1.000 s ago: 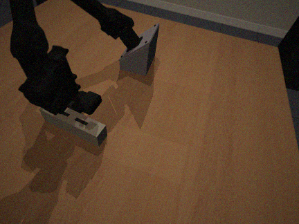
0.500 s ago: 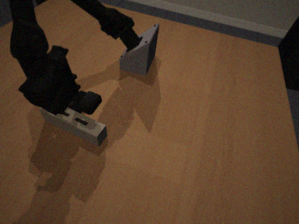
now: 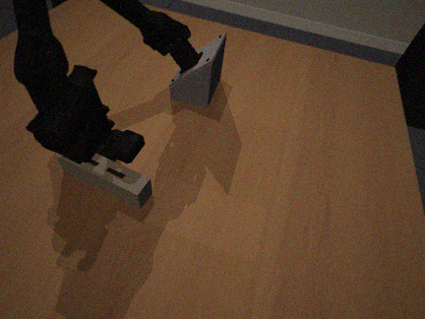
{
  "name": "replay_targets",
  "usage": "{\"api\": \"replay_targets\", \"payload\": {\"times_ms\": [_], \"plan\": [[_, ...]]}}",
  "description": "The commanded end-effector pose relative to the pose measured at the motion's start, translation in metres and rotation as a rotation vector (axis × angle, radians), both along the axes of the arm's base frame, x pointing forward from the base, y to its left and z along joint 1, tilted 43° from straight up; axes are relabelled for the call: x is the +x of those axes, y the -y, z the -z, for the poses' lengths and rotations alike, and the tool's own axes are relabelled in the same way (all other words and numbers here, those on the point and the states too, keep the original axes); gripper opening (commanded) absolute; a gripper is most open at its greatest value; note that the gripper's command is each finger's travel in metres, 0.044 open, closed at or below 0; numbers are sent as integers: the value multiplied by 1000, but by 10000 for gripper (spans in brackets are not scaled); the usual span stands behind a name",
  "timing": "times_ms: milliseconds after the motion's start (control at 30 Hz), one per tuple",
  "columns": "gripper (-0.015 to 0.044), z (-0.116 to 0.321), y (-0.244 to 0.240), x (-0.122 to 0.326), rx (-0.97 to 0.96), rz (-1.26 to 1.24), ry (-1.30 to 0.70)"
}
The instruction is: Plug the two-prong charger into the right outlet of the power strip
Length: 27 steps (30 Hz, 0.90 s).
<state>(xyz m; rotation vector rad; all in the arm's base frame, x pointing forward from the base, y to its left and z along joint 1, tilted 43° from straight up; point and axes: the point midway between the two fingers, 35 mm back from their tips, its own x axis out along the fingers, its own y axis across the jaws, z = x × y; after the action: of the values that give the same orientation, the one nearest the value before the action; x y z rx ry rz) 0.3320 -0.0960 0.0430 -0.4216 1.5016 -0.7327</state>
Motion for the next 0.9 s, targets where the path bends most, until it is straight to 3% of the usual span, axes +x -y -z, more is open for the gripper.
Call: {"api": "replay_targets", "payload": {"times_ms": [0,867], "plan": [[0,-3,1,7,-5,0,29],[0,1,0,0,0,0,-2]]}}
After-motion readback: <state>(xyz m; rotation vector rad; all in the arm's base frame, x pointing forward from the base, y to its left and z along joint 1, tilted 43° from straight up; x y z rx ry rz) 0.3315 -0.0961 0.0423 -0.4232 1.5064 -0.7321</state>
